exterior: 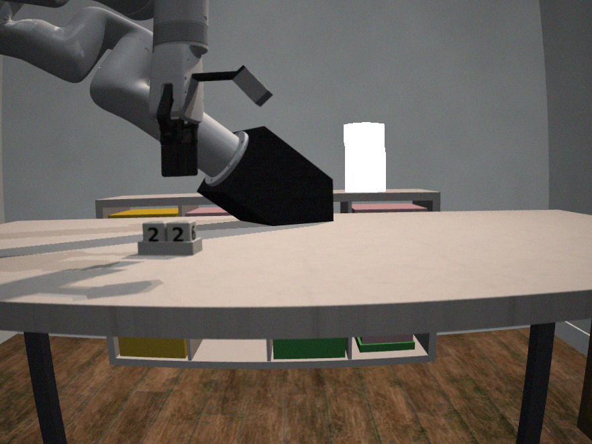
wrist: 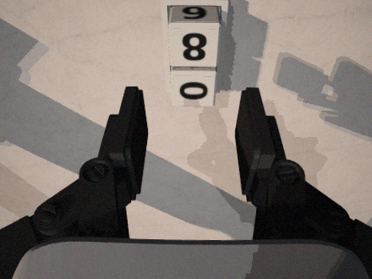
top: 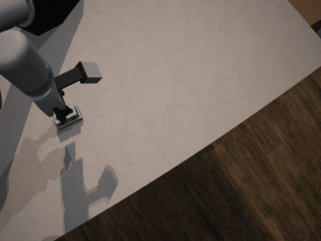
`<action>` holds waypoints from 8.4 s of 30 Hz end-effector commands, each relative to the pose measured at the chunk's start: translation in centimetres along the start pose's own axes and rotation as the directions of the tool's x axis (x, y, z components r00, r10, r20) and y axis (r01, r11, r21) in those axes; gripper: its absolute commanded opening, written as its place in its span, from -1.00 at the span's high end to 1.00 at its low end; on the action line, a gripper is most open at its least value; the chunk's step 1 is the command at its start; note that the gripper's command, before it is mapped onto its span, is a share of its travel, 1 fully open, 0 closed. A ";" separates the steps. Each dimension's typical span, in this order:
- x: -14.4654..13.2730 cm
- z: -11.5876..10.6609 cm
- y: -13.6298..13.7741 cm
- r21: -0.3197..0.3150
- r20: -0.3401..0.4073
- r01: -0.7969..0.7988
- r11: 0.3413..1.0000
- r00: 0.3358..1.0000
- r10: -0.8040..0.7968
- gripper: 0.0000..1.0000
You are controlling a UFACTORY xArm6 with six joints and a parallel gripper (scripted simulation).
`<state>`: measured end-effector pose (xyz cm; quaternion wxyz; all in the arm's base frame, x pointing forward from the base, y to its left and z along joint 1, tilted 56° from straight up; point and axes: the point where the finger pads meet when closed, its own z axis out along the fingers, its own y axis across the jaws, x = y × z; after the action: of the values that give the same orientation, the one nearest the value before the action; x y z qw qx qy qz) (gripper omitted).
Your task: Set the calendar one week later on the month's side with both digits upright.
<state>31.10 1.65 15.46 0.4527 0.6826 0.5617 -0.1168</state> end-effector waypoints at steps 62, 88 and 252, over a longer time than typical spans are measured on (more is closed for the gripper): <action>0.0 4.8 0.2 -0.001 -0.002 -0.001 1.000 1.000 0.001 0.01; 0.0 5.1 0.2 -0.001 -0.002 -0.001 1.000 1.000 0.001 0.01; 0.0 7.9 0.2 -0.001 -0.002 -0.001 1.000 1.000 0.001 0.43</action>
<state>34.04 -4.33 11.04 0.4524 0.6827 0.5618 -0.1167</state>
